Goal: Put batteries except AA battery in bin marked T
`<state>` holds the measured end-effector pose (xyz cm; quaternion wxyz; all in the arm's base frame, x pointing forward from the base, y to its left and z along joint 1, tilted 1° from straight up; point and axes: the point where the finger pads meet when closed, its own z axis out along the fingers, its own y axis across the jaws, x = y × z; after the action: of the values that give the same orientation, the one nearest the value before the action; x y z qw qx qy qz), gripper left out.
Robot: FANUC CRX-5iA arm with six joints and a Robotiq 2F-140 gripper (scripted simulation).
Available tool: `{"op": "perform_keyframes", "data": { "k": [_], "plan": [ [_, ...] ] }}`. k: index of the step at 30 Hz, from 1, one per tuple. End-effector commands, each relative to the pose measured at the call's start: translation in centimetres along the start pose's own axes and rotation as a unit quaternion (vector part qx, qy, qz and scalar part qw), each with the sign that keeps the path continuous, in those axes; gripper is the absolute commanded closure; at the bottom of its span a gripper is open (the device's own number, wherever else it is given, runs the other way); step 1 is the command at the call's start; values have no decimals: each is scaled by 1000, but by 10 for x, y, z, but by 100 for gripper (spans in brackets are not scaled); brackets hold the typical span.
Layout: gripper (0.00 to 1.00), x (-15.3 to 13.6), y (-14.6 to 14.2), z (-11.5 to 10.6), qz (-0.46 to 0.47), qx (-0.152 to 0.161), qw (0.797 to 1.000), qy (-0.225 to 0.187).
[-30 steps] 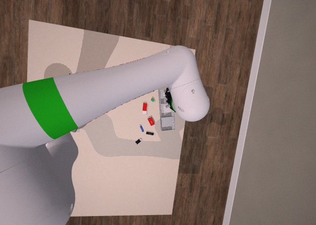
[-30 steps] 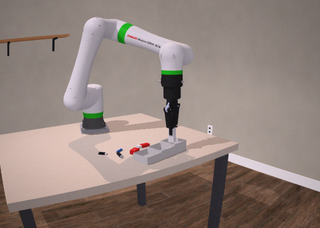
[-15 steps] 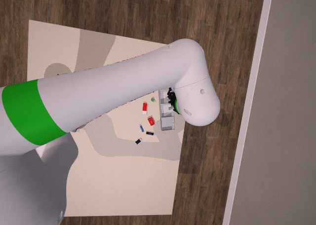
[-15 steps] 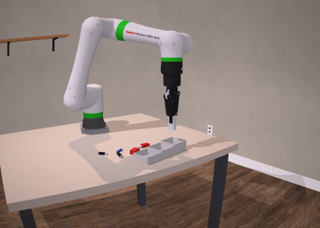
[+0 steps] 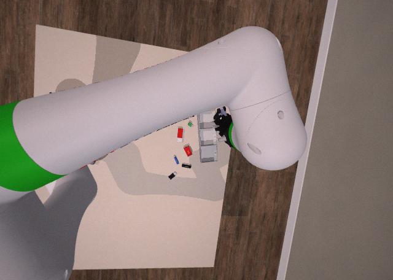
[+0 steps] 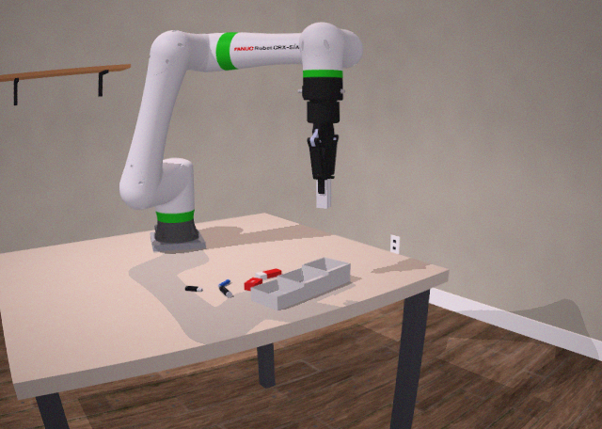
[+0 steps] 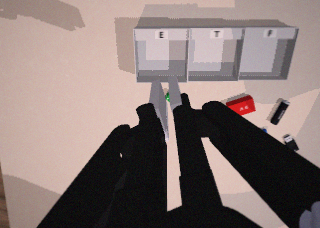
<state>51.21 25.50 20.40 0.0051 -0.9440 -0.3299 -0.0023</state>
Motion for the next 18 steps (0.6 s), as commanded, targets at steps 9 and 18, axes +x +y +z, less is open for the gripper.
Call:
{"op": "perform_keyframes", "data": {
  "k": [9, 18],
  "plan": [
    [85, -57, 36, 32, 171, 1, 985, -2],
    [85, -101, 64, 57, 313, 3, 950, -4]
  ]
}}
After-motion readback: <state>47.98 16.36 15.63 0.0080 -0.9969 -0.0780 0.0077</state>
